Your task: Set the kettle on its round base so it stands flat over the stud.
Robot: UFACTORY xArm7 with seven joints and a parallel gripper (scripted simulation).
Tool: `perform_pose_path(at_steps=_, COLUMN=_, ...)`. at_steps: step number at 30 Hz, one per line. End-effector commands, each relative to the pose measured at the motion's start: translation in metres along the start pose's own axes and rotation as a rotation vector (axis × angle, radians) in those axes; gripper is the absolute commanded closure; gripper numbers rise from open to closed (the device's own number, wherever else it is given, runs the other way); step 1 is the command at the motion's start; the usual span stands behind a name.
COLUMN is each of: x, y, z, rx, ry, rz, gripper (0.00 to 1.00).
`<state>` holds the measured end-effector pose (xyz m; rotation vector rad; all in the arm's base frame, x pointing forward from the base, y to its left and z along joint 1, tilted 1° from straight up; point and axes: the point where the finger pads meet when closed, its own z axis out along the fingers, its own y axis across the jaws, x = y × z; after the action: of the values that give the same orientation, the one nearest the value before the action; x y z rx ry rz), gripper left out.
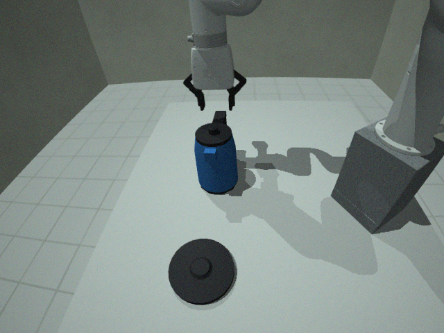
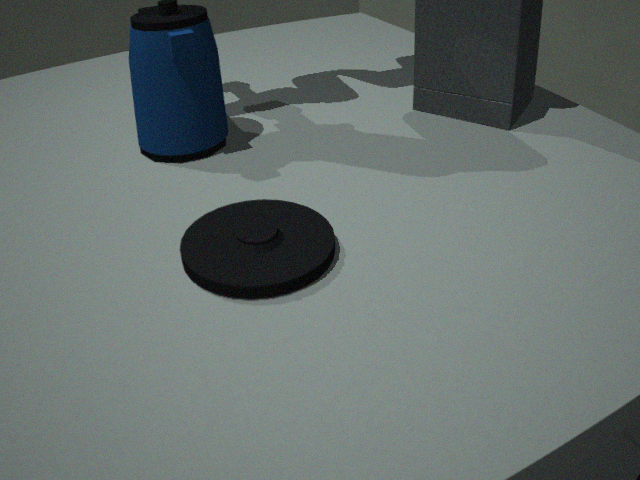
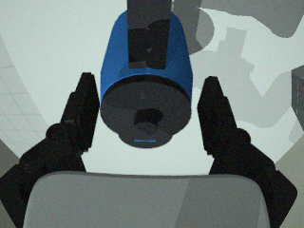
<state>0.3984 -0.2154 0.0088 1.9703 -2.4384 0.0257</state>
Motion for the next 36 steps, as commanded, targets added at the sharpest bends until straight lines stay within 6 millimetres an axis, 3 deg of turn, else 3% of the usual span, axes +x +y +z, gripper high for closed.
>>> perform_pose_path(at_steps=1, x=0.001, y=-0.003, z=0.015, rx=0.005, ry=0.005, rz=0.001, gripper=0.19)
perform_pose_path(at_steps=13, x=0.002, y=-0.003, z=0.039, rx=0.005, ry=0.005, rz=0.001, gripper=0.19)
perform_pose_path(at_steps=36, x=0.002, y=-0.003, z=0.04, rx=0.005, ry=0.005, rz=0.001, gripper=0.19)
